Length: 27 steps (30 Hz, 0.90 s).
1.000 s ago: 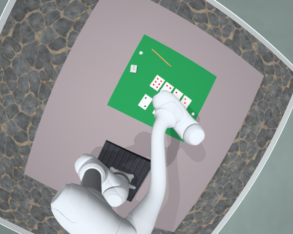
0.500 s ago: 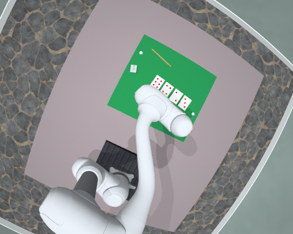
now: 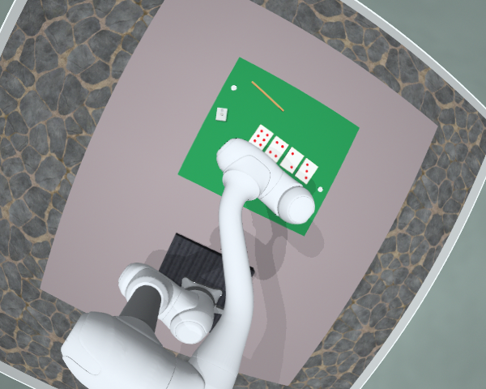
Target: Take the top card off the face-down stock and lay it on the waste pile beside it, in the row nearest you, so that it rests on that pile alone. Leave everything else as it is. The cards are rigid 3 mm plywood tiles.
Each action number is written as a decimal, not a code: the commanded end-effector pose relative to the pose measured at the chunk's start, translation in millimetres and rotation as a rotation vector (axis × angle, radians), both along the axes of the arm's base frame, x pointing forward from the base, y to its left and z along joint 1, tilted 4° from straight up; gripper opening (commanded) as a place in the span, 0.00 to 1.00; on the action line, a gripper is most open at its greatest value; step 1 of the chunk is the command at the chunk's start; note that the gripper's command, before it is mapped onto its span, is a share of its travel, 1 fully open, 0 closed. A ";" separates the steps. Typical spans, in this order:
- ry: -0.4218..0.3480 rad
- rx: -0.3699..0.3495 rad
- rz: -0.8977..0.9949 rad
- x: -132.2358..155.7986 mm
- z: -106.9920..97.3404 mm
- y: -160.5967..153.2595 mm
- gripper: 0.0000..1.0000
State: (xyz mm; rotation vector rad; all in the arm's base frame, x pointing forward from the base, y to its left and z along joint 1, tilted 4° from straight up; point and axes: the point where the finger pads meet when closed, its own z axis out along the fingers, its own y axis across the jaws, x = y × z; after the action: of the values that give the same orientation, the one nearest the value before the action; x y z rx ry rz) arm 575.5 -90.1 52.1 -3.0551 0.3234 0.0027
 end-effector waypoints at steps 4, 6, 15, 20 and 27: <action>0.000 0.000 0.000 0.0 0.1 0.1 0.43; 0.000 0.000 0.000 0.0 0.1 0.1 0.43; 0.000 0.000 0.000 0.1 -3.9 0.4 0.43; 0.000 0.000 0.000 0.1 -7.3 0.6 0.43; 0.000 0.000 0.000 0.1 -18.5 1.4 0.43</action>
State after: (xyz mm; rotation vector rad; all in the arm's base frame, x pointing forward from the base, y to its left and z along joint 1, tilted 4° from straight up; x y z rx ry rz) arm 575.6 -89.0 38.7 -3.0551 0.3233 0.0028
